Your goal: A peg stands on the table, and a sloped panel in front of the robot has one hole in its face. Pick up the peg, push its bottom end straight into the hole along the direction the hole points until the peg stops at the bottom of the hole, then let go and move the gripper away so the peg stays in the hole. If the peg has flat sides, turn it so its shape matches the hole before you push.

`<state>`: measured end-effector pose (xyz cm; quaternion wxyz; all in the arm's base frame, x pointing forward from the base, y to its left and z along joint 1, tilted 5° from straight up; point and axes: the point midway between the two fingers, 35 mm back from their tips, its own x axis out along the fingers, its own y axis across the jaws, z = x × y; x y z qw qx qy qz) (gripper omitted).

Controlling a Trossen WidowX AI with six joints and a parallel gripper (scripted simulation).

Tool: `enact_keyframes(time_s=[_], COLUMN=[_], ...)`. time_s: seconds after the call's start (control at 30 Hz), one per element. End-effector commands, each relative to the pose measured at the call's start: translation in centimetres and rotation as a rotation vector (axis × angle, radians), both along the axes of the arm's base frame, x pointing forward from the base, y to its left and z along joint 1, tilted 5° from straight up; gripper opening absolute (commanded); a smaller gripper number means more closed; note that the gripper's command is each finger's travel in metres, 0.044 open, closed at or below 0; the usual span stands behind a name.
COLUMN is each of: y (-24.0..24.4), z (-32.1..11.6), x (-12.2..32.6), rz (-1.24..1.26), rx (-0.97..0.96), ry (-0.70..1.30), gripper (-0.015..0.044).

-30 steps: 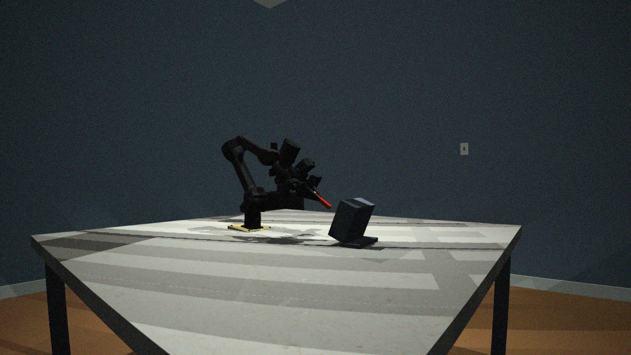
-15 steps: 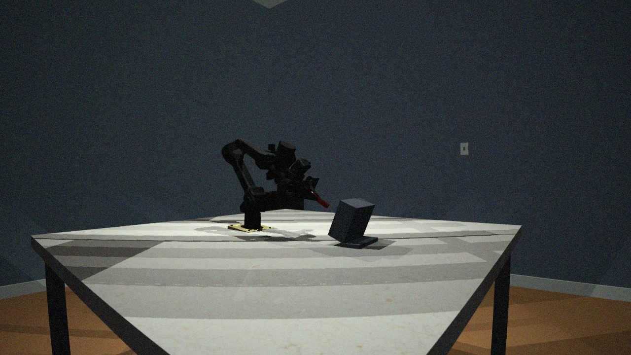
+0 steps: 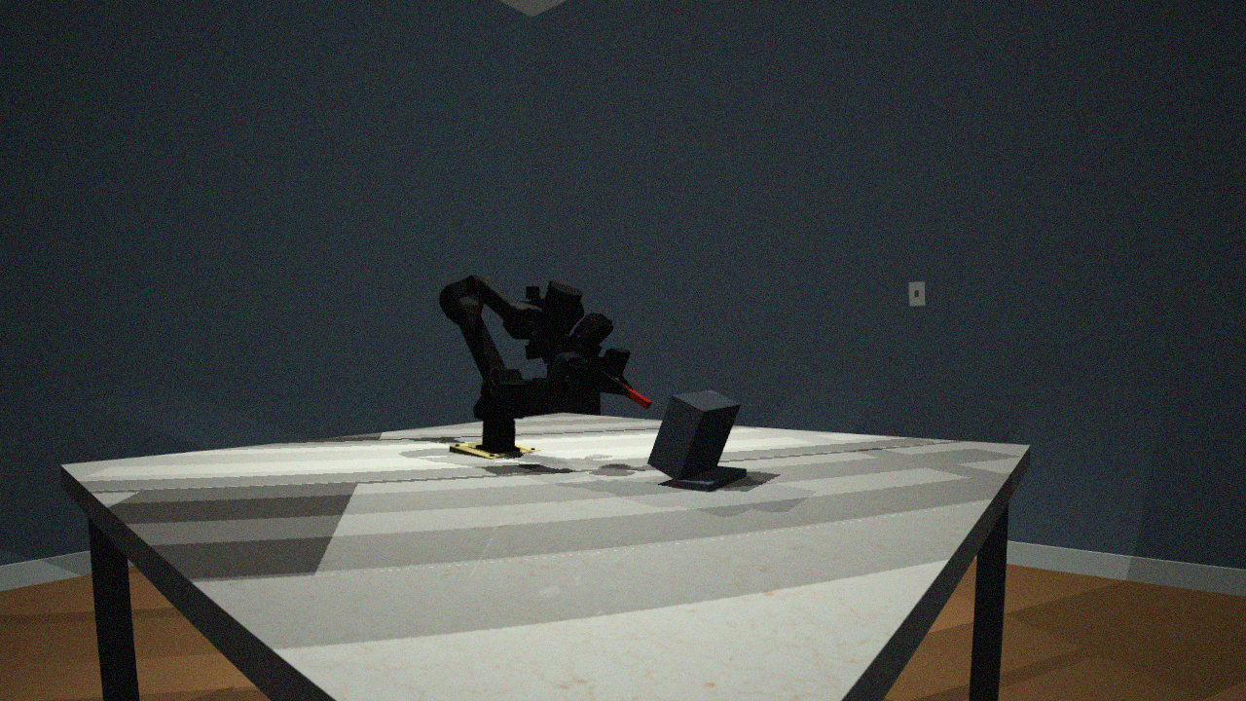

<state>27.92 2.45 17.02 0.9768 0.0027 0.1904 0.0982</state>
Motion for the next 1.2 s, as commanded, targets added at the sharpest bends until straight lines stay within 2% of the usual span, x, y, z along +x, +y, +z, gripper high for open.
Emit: enact_keyframes(time_s=[0.0,1.17], y=[-0.1,-0.5], z=[-0.3,-1.1], x=[0.3,2.9], rz=[-0.001,-0.022], rx=[-0.006,-0.021], ry=[0.001,-0.073], gripper=[0.0000,0.0000])
